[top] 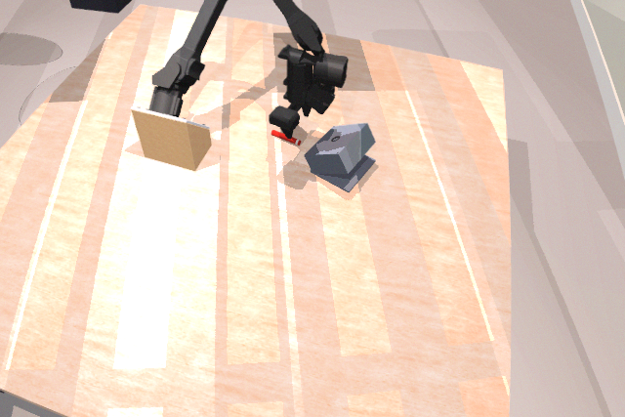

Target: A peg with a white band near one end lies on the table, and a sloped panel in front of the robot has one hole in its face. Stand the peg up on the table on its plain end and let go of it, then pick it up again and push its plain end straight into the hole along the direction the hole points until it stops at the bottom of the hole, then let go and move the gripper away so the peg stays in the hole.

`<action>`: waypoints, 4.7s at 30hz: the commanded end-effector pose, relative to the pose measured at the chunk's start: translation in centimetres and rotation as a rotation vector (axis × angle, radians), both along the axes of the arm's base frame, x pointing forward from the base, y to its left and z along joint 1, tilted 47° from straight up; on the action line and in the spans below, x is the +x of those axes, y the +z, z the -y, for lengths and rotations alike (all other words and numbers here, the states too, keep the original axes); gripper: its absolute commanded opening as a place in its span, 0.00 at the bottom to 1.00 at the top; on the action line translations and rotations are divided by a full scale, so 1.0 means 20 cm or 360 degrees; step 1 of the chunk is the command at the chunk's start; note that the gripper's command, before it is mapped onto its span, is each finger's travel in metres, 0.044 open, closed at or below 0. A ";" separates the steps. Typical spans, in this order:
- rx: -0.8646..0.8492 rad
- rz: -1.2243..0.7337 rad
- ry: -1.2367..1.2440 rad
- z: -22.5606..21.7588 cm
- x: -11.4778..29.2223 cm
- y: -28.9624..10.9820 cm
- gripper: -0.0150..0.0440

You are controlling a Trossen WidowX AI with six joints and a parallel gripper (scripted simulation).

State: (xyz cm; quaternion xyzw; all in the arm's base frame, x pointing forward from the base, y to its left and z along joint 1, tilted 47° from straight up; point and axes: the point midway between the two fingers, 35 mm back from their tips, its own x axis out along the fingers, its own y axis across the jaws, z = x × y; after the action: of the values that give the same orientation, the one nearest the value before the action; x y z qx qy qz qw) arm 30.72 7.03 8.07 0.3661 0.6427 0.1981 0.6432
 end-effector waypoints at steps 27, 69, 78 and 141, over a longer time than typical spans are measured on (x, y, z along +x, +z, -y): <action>0.0016 -0.0021 -0.0003 -0.18 0.00 -0.17 1.00; -0.0001 0.0029 -0.0047 -0.19 -0.01 -0.16 0.34; -0.0028 0.0110 -0.0138 -0.17 -0.03 -0.15 0.34; -0.0219 0.0670 -0.0775 -0.11 -0.19 -0.04 0.34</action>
State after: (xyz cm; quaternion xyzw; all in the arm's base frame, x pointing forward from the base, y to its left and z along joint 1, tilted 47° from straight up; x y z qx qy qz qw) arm 27.15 9.21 7.27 0.4129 0.4101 0.0714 0.8100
